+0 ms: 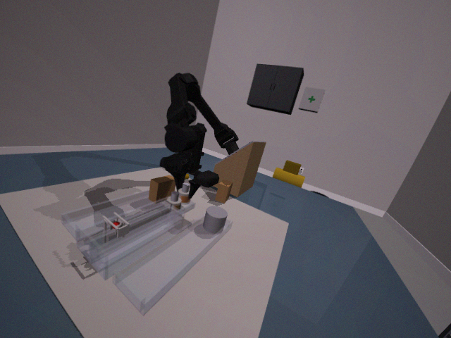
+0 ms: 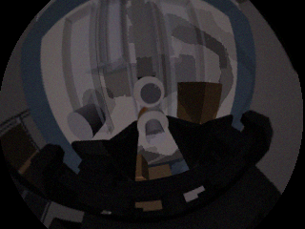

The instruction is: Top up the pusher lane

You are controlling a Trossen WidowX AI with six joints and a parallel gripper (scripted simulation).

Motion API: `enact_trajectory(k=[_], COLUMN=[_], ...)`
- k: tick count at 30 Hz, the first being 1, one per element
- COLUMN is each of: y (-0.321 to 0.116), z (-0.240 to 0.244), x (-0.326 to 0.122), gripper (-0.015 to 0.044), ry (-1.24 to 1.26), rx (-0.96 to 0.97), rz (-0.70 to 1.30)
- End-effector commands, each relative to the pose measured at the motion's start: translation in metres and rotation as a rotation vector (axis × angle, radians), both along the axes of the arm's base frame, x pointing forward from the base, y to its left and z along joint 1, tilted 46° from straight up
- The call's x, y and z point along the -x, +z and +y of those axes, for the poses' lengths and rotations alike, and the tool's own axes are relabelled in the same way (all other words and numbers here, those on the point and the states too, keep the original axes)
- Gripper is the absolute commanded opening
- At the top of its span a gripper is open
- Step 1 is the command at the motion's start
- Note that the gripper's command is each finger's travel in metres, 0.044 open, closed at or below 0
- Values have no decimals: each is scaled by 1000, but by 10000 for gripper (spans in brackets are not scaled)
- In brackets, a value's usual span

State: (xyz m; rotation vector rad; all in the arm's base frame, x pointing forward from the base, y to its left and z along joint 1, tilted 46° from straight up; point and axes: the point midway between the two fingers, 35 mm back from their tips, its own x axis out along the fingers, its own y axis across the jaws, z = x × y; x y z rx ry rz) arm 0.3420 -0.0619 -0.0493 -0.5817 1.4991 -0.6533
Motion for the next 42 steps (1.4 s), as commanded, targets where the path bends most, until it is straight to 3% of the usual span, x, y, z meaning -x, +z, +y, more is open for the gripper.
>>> enact_trajectory(k=[1, 42], y=[1, -10], z=[-1, -13], x=[-7, -5], gripper=[0, 0], ry=[4, 4], rx=[4, 5], rz=[-26, -25])
